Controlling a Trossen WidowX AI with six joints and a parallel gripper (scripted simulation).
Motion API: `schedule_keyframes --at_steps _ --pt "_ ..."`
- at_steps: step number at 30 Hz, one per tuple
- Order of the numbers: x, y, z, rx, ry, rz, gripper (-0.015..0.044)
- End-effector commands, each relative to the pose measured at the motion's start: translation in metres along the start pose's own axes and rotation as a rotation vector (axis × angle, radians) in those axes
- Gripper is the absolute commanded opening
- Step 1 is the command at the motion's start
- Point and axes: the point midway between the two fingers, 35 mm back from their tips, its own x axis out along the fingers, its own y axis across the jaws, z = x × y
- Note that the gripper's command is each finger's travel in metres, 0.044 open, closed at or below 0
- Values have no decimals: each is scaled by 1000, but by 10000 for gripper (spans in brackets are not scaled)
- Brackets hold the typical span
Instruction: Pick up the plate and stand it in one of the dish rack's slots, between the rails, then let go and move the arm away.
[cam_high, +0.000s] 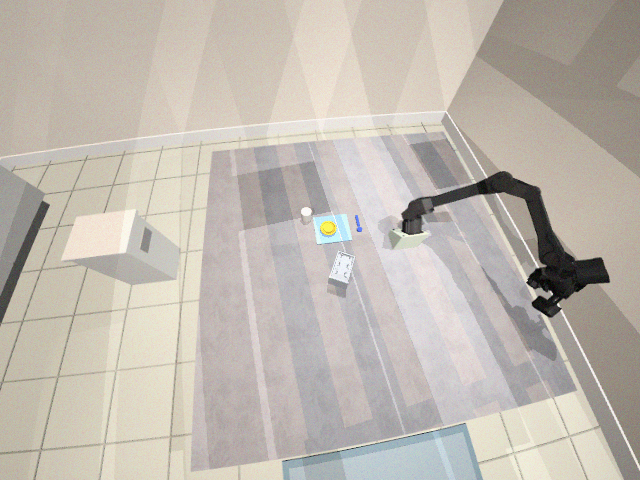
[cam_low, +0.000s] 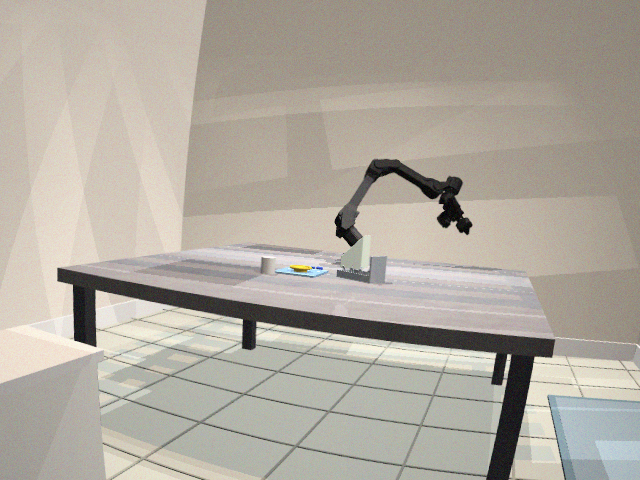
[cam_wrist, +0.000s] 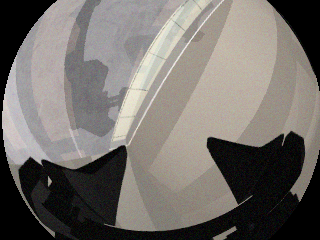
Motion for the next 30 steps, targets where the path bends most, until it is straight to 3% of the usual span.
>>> schedule_keyframes --at_steps 1,11,30 --pt "0 0 0 3 1 1 400" --pt "-29 19 -21 176 70 45 400" --pt "-141 83 -80 773 324 138 400"
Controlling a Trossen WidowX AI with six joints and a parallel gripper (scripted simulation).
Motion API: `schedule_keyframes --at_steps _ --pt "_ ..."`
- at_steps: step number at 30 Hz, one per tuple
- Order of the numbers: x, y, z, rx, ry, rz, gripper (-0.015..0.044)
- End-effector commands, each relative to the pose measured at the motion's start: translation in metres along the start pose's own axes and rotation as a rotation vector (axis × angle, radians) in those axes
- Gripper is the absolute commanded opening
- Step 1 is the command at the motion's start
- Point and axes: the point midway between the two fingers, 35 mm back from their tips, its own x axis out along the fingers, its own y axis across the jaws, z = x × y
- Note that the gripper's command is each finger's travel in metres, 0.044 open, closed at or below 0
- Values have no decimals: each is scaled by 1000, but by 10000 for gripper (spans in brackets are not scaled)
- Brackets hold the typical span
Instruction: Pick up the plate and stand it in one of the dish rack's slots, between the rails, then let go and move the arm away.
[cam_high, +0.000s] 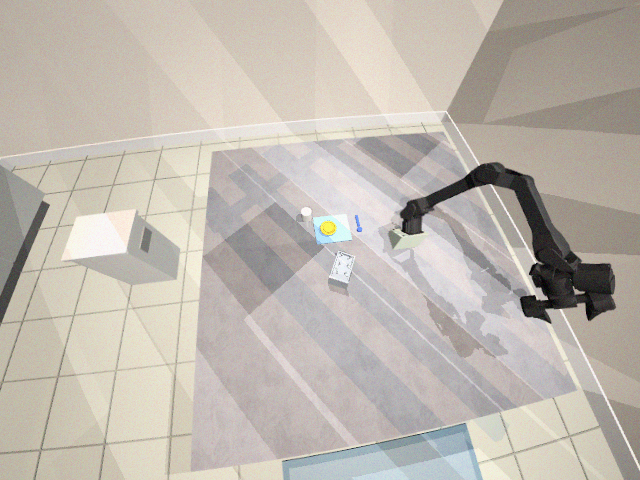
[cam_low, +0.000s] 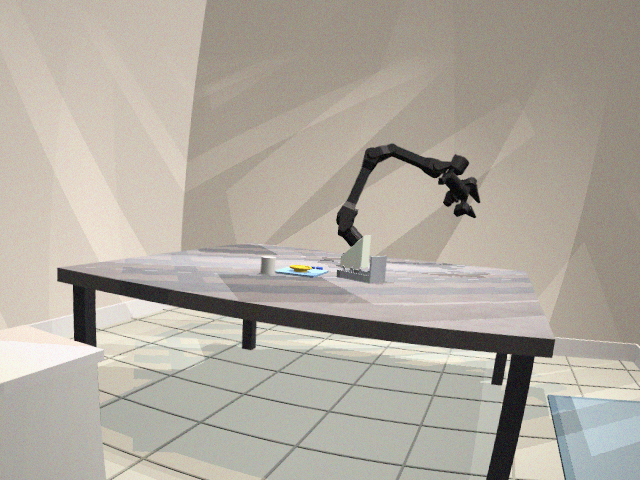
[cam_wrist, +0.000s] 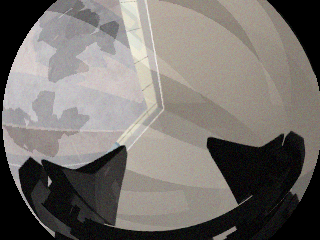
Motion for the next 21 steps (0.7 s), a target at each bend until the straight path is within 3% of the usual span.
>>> schedule_keyframes --at_steps 1,21 --pt "-22 4 -23 125 58 8 400" --pt "-127 59 -112 727 300 30 400"
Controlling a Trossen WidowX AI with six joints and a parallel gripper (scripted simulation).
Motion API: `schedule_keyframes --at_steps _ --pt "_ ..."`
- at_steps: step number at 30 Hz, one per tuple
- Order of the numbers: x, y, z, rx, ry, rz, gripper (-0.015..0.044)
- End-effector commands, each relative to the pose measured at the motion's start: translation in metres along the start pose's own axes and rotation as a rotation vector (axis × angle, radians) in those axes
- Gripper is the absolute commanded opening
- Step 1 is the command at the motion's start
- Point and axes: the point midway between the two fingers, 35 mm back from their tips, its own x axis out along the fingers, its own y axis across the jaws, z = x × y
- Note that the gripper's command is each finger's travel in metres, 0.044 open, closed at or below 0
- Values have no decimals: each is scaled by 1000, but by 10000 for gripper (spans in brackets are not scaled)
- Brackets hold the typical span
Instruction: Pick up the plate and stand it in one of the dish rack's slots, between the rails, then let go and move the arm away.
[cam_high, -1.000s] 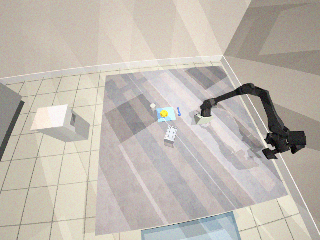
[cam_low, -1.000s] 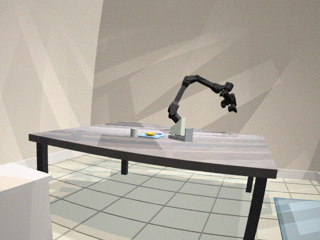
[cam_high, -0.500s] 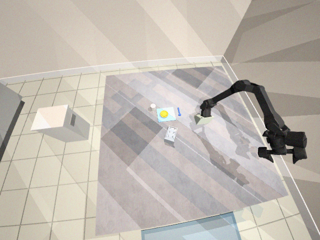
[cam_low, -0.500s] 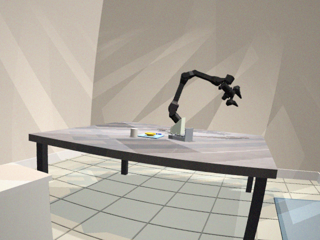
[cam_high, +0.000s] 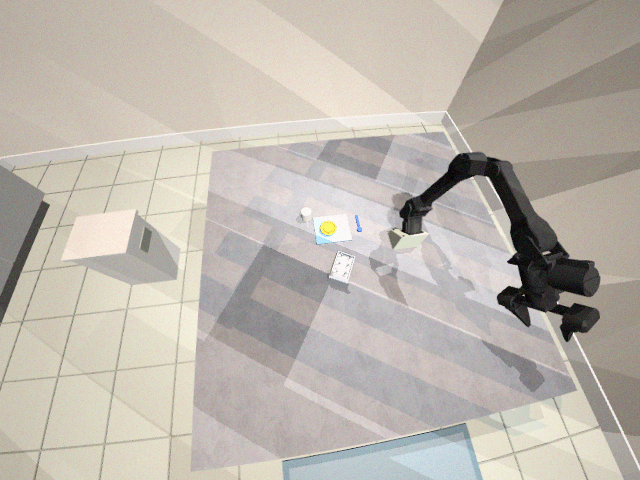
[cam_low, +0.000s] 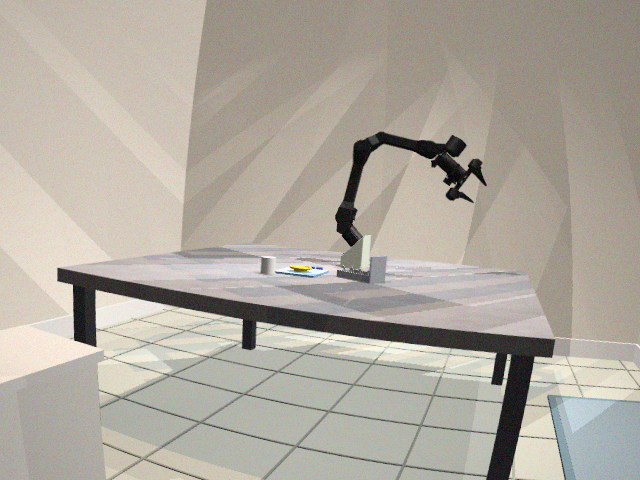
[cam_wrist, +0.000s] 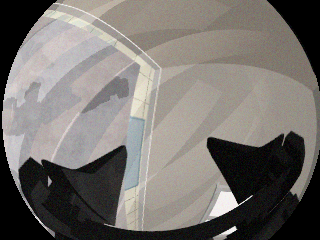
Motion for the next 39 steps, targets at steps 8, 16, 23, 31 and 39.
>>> schedule_keyframes --at_steps 8,16,23,31,39 --pt "-52 9 -68 353 140 0 400" --pt "-88 24 -111 600 226 -13 400" --pt "-120 44 -146 821 305 -23 400" --pt "-156 72 -182 1080 402 -34 400" --pt "-194 107 -213 1336 503 -51 400"
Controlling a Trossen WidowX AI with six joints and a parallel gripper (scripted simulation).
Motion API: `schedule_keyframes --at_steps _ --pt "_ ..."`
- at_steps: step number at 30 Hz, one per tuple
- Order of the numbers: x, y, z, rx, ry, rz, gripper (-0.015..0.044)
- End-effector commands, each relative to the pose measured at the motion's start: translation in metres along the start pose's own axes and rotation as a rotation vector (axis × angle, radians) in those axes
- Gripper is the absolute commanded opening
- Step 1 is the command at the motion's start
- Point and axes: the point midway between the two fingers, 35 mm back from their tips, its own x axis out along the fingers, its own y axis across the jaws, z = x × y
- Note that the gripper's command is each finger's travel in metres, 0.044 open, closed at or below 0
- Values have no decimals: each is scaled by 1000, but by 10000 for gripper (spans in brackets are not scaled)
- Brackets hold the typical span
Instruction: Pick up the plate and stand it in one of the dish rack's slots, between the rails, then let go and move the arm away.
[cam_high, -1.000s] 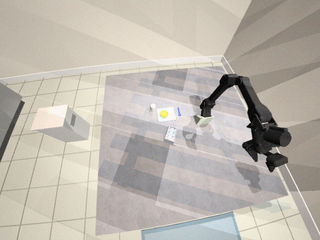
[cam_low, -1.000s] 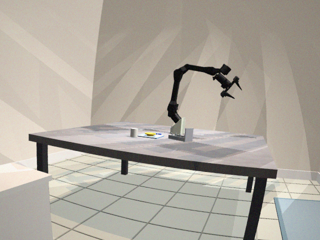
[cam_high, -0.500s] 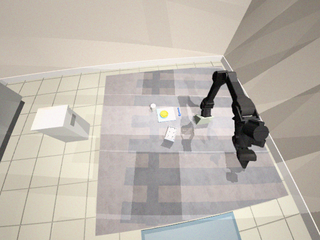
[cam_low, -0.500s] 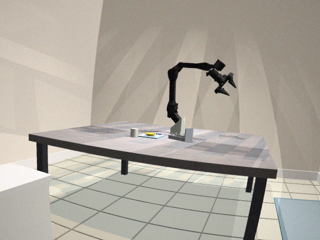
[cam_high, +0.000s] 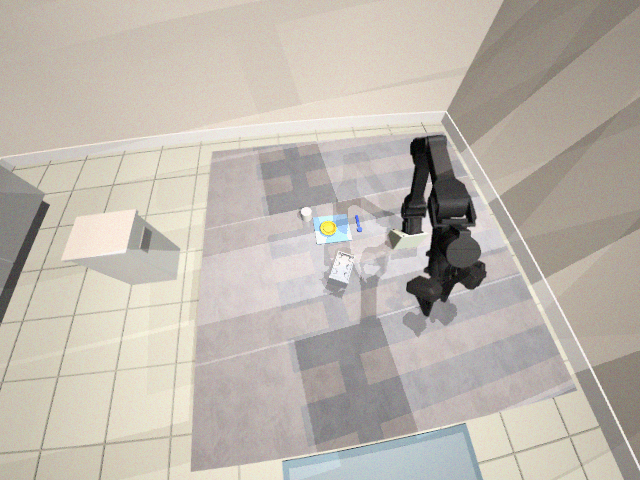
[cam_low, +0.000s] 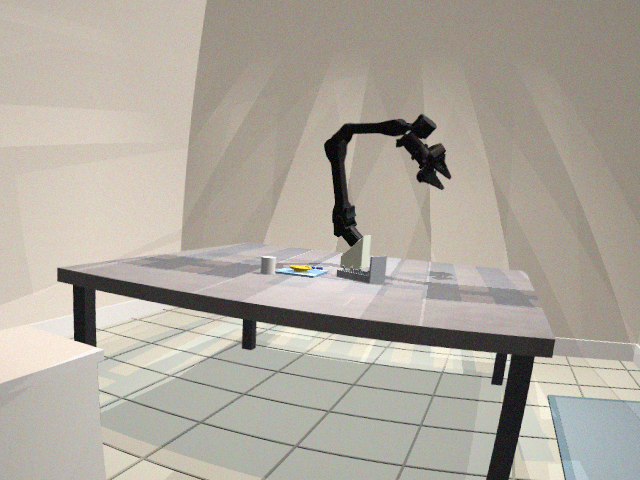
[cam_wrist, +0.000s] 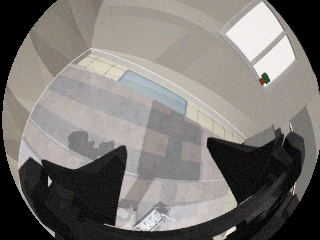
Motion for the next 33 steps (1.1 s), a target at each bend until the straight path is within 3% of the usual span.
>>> schedule_keyframes --at_steps 1,17,33 --pt "-11 -12 -26 131 47 -18 400" --pt "-48 -40 -135 644 238 -77 400" --pt "-92 -35 -244 1114 436 -162 400"
